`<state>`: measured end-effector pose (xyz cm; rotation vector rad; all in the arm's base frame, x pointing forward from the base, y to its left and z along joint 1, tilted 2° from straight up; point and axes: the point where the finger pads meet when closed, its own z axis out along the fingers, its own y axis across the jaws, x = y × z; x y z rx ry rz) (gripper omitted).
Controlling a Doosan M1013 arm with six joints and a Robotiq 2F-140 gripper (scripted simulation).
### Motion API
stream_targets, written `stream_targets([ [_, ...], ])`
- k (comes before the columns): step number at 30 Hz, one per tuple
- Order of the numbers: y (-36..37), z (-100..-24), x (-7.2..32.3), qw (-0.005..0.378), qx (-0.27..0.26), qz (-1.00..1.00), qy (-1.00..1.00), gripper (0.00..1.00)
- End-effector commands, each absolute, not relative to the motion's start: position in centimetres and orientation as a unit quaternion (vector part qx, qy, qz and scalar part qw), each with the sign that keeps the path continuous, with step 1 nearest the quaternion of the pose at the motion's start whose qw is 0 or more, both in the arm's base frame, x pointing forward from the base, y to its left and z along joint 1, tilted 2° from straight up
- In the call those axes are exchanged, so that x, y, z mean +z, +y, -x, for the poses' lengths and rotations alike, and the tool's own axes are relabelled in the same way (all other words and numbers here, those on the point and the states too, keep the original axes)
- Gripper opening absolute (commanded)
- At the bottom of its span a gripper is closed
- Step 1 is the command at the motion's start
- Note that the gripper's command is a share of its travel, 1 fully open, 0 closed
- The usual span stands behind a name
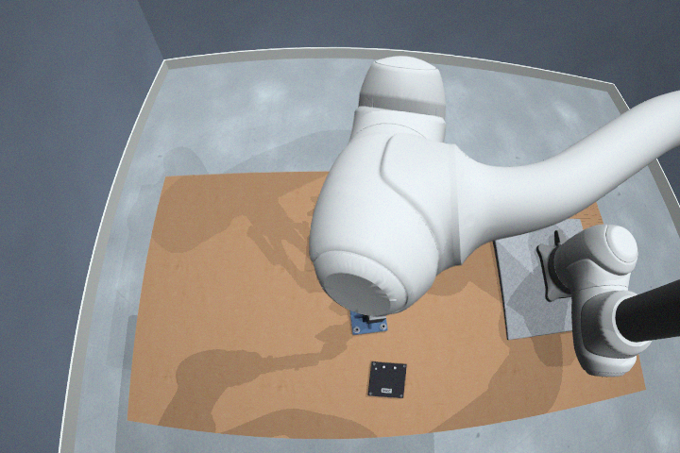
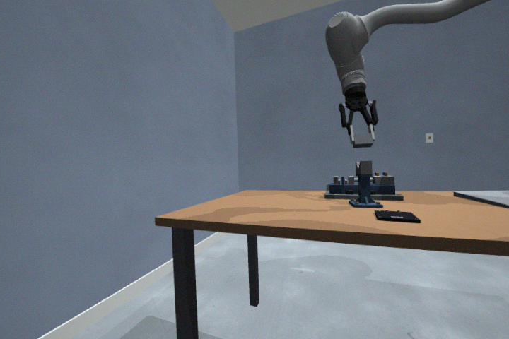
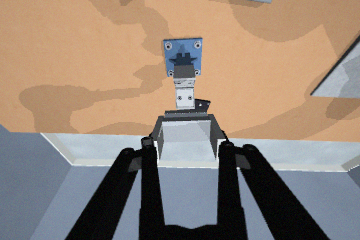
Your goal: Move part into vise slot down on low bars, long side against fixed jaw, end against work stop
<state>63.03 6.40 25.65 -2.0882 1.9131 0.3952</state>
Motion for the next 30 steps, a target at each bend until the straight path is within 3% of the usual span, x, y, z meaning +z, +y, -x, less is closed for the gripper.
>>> stream_targets([
  [1,6.36,-63.03,25.63,0.147,0.144,0.722,0.661,0.00],
  [30,5.73,-63.09,25.24,0.241,0.247,0.693,0.633,0.00],
])
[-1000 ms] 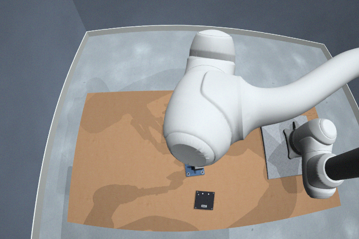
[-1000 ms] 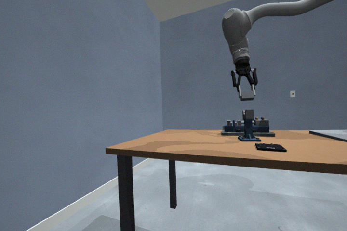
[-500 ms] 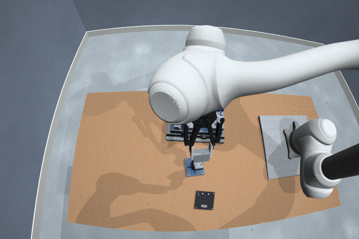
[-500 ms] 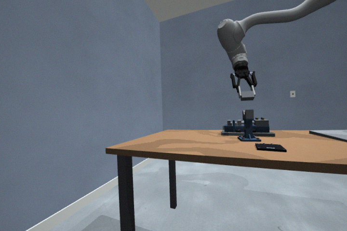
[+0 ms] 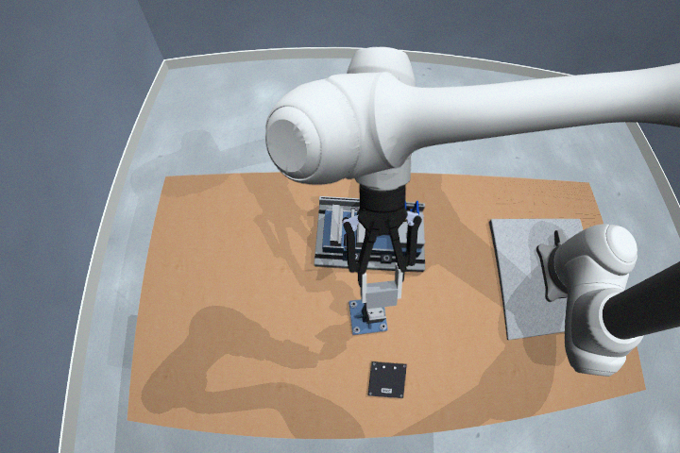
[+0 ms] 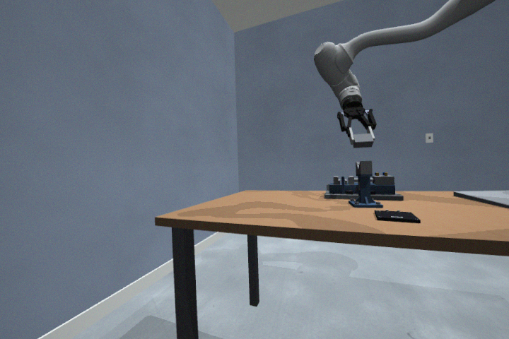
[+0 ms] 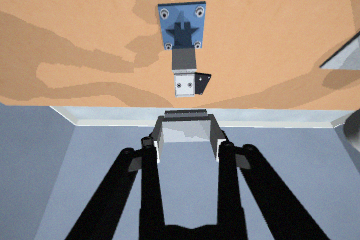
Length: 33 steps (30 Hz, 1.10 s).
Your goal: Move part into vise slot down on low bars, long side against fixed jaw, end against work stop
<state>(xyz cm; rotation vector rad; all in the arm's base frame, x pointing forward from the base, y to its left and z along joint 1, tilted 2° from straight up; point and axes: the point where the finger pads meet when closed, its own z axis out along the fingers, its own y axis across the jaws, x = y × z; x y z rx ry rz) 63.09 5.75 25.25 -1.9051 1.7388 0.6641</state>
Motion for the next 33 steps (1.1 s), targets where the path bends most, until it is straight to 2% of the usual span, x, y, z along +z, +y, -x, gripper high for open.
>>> stream_targets([
  [1,5.71,-63.09,25.23,0.244,0.250,0.692,0.632,0.00],
  [18,5.55,-63.11,25.07,0.271,0.279,0.681,0.620,0.00],
  [33,5.52,-63.11,25.05,0.276,0.285,0.679,0.618,0.00],
])
